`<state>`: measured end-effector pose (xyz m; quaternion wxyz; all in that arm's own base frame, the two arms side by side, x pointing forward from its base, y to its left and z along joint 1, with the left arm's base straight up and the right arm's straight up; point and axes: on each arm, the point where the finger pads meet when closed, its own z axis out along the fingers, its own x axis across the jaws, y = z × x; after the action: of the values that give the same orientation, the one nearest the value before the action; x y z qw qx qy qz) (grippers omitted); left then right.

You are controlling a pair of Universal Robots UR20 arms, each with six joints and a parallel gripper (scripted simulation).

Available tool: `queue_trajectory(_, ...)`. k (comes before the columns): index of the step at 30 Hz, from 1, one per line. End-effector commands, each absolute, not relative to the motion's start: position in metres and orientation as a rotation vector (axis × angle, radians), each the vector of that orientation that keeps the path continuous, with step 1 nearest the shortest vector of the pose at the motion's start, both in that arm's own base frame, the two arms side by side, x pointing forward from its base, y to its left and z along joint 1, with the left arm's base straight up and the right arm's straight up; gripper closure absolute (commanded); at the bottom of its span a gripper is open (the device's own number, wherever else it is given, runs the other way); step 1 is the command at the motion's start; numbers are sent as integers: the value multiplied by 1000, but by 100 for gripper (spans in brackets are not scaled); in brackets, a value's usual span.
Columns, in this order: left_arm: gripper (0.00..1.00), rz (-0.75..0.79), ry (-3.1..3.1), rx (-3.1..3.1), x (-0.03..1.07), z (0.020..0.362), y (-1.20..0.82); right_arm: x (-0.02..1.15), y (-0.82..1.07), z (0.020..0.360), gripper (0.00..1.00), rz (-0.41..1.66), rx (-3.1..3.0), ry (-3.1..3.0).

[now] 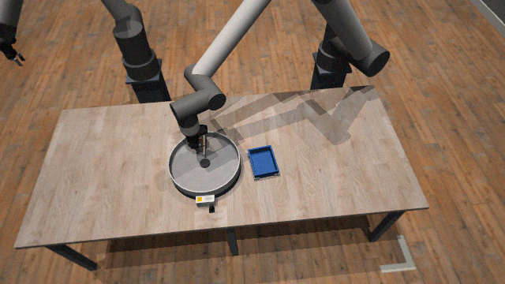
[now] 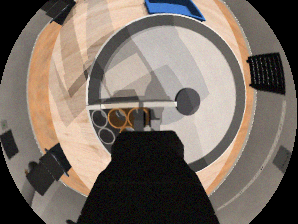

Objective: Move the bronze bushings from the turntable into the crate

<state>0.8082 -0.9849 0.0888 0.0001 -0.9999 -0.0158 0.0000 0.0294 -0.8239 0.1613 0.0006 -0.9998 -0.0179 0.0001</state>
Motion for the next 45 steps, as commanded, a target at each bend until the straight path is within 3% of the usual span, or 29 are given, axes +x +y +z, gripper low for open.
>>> queue_trajectory(1, 100, -1, -49, -3142, 808, 95, -986, 29, -824, 162, 0, 0, -3141, -56)
queue_trajectory(18, 100, -1, -49, -3142, 808, 156, -986, 29, -824, 162, 0, 0, -3141, -56)
queue_trajectory(45, 100, -1, -49, -3142, 808, 162, -986, 29, -824, 162, 0, 0, -3141, -56)
